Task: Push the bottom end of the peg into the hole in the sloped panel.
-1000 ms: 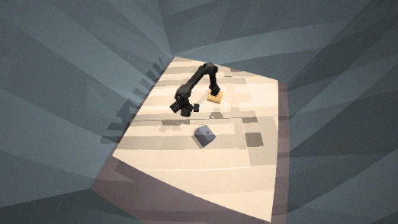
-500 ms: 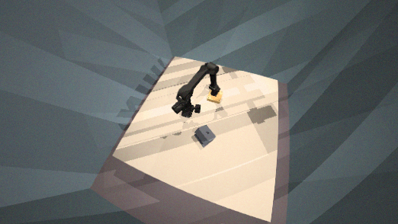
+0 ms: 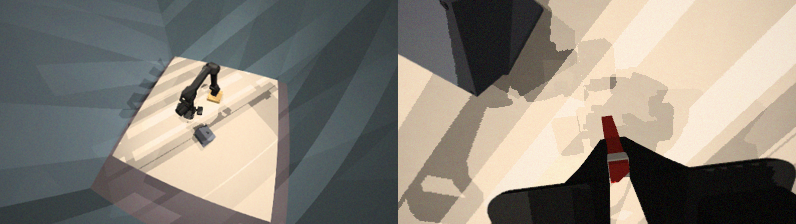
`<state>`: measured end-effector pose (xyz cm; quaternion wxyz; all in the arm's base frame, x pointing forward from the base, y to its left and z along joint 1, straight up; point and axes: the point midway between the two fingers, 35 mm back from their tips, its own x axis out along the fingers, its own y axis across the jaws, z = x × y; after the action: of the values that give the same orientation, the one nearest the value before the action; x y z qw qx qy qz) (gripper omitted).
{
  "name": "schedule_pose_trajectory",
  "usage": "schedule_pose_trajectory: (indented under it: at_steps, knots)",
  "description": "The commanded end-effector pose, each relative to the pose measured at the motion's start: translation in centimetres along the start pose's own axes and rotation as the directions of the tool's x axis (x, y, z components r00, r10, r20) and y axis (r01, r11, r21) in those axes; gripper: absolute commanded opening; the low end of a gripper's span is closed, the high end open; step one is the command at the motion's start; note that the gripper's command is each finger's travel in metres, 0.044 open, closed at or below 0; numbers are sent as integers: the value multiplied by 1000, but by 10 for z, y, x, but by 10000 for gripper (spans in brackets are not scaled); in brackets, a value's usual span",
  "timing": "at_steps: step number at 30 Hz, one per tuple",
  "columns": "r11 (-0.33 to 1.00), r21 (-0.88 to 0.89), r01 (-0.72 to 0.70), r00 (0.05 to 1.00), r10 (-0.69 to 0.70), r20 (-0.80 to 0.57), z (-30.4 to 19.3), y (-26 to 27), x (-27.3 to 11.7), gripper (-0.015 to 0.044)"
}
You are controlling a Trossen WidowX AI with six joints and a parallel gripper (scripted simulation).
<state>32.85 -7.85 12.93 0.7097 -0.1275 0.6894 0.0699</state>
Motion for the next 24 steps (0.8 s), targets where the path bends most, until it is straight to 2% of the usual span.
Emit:
schedule_pose_trajectory:
  at_steps: [1,24]
  knots:
    - [1000,14,17,1000,-17,0,2,3,-1,0]
    - [991,97,90,996,-92,16,15,28,-6,0]
